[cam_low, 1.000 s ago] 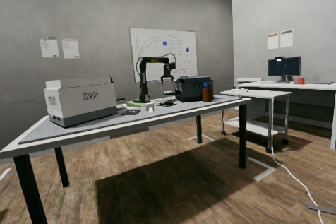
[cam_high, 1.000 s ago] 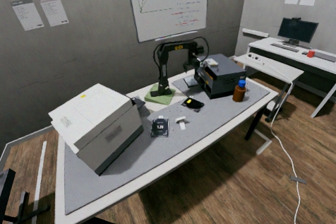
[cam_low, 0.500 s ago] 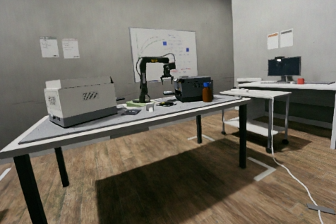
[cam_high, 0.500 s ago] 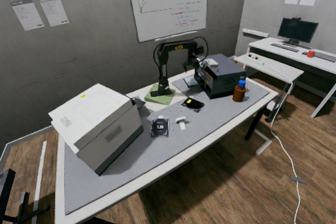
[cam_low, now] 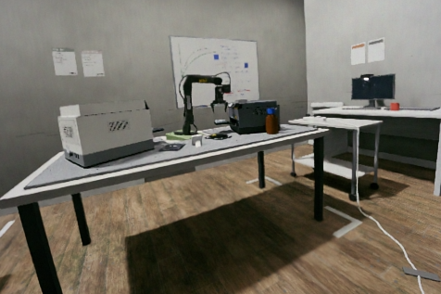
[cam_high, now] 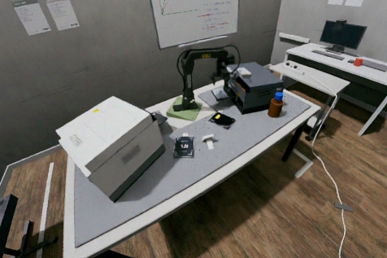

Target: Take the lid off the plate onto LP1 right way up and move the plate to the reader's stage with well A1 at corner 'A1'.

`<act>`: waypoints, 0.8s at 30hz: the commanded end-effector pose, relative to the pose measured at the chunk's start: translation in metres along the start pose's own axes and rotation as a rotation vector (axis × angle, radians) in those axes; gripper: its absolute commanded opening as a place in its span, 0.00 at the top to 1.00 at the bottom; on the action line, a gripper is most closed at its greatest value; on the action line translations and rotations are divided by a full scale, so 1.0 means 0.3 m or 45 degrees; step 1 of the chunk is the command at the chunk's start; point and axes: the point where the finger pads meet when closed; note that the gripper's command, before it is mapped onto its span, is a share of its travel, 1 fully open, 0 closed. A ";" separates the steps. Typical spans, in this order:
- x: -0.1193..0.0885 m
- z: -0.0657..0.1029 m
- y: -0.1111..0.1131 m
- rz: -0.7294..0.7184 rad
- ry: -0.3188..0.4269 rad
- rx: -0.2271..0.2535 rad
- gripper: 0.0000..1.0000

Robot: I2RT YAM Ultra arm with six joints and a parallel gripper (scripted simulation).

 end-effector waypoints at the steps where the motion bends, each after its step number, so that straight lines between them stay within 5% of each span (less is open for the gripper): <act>1: 0.015 0.006 -0.001 0.001 -0.016 0.051 0.00; 24: 0.019 -0.083 0.001 -0.004 -0.017 0.050 0.00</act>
Point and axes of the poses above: the point where the finger pads meet when closed, its own z axis back along the fingers, its own y axis across the jaws, x = y × z, and after that the axes turned 1 degree about z, right-handed
